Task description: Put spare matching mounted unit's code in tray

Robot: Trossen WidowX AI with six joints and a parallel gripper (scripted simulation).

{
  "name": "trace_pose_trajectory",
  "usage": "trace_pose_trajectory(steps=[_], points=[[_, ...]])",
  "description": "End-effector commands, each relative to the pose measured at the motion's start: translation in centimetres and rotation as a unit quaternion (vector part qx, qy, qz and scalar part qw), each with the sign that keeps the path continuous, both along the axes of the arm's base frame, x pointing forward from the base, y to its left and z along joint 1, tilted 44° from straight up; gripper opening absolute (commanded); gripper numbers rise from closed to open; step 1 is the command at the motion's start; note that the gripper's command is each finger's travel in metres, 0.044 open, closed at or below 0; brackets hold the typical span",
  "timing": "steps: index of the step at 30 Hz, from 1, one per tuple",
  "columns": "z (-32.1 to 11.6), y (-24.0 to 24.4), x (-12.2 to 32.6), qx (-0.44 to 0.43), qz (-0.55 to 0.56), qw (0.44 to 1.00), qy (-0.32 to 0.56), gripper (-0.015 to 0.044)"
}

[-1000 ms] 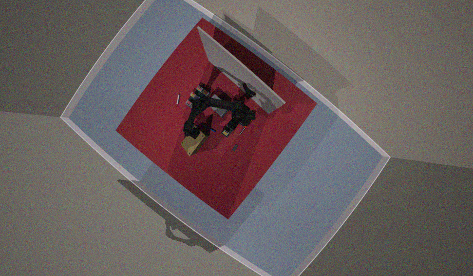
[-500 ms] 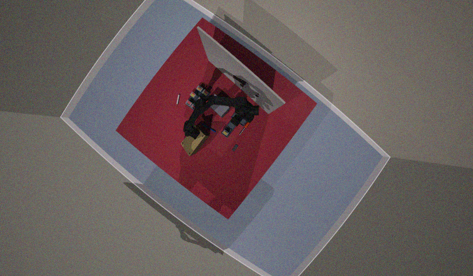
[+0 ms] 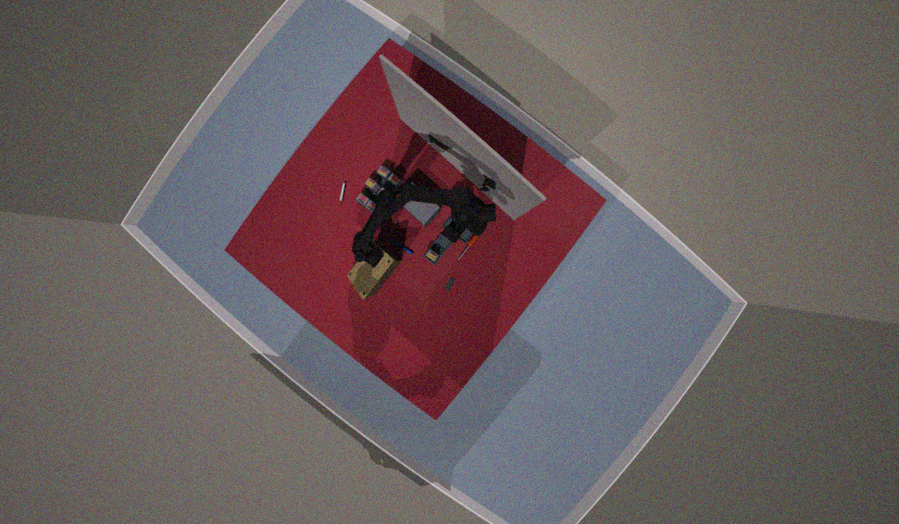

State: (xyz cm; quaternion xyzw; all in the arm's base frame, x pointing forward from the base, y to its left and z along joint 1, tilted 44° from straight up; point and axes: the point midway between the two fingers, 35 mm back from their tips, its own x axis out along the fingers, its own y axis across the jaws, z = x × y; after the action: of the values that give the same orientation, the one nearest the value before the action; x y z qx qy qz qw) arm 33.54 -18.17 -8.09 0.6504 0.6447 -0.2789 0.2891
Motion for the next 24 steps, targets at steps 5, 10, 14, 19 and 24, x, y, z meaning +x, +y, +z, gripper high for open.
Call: trace_pose_trajectory(steps=[5, 10, 14, 19, 24], points=[[-0.7, 0.4, 0.1, 0.001, -0.006, 1.0, -0.001, 0.0], [-1.1, 0.7, 0.2, 0.001, -0.006, 1.0, -0.001, 0.0], [-1.4, 1.0, 0.3, 0.001, -0.006, 1.0, -0.001, 0.0], [-1.8, 1.4, 0.4, 0.0, -0.006, 1.0, -0.001, 0.0], [-2.2, 1.7, 0.4, 0.0, -0.006, 1.0, -0.001, 0.0]])
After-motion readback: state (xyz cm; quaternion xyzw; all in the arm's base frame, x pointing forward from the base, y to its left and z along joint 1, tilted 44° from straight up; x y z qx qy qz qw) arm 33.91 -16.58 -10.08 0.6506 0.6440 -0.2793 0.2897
